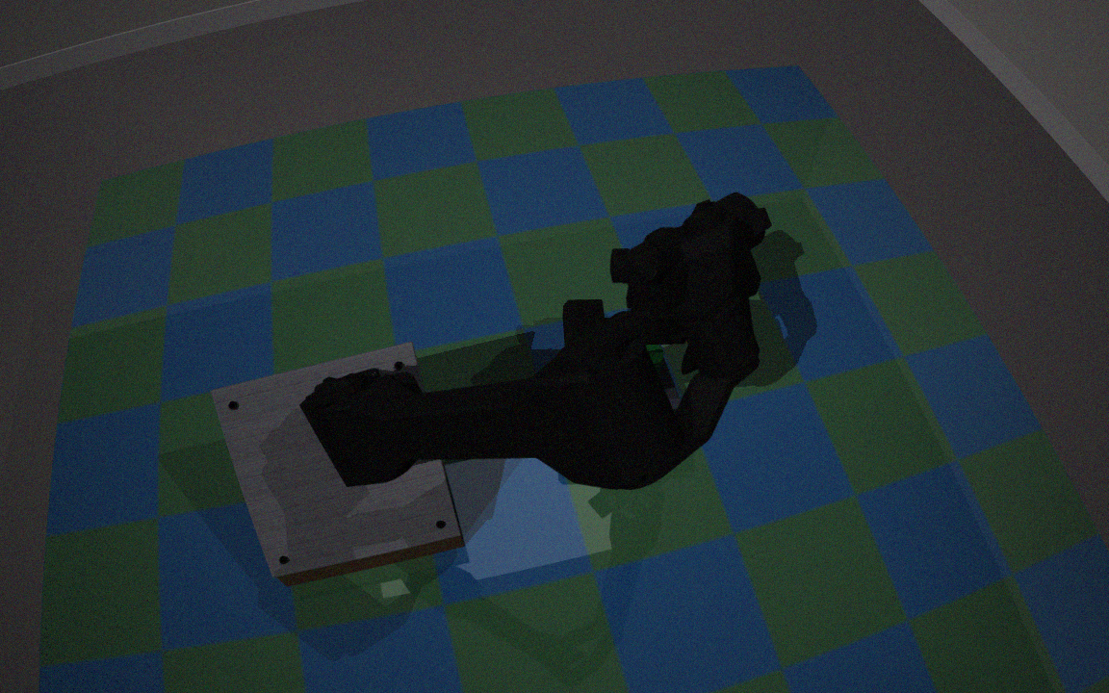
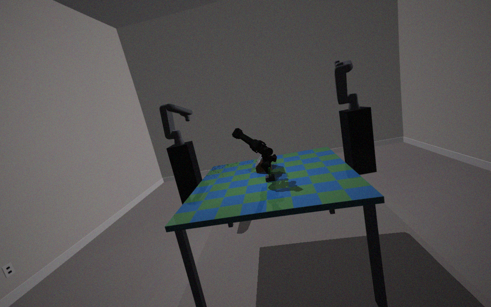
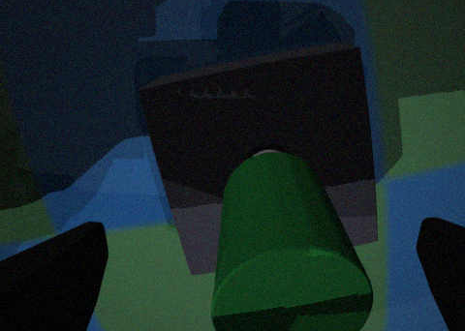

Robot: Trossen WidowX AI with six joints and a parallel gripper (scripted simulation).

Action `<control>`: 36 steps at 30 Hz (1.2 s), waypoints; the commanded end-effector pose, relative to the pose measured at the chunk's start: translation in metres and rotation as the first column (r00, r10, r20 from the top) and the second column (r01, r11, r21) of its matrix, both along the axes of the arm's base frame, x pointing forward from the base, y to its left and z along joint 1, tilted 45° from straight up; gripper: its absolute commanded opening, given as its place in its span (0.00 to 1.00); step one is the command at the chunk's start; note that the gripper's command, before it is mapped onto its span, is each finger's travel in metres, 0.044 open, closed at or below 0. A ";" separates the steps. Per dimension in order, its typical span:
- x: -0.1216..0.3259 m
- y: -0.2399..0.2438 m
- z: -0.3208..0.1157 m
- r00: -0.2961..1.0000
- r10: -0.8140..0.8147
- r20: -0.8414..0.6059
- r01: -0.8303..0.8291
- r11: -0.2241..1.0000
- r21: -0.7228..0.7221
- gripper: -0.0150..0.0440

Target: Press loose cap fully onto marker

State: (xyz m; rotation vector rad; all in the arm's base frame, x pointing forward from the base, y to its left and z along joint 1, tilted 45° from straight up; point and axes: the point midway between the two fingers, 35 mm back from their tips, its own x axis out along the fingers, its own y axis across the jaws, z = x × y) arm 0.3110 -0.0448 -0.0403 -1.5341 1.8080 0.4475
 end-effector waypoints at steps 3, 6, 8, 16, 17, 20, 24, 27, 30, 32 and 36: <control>0.004 0.050 0.047 1.000 0.008 0.013 -0.008 1.000 0.009 1.00; 0.004 0.052 0.049 1.000 0.007 0.013 -0.008 1.000 0.008 1.00; 0.004 0.052 0.049 1.000 0.007 0.013 -0.008 1.000 0.008 1.00; 0.004 0.050 0.046 0.805 -0.407 0.433 0.414 0.907 0.084 0.64; 0.004 0.049 0.045 0.743 -0.459 0.487 0.469 0.876 0.112 0.60; 0.004 0.048 0.043 0.517 -0.587 0.623 0.606 0.765 0.217 0.47; 0.004 0.047 0.042 0.219 -0.665 0.714 0.699 0.618 0.361 0.29; 0.004 0.047 0.042 0.203 -0.667 0.716 0.701 0.610 0.369 0.25; 0.004 0.047 0.042 0.203 -0.667 0.716 0.701 0.610 0.369 0.25; 0.004 0.047 0.042 0.203 -0.667 0.716 0.701 0.610 0.369 0.25; 0.004 0.047 0.042 0.203 -0.667 0.716 0.701 0.610 0.369 0.25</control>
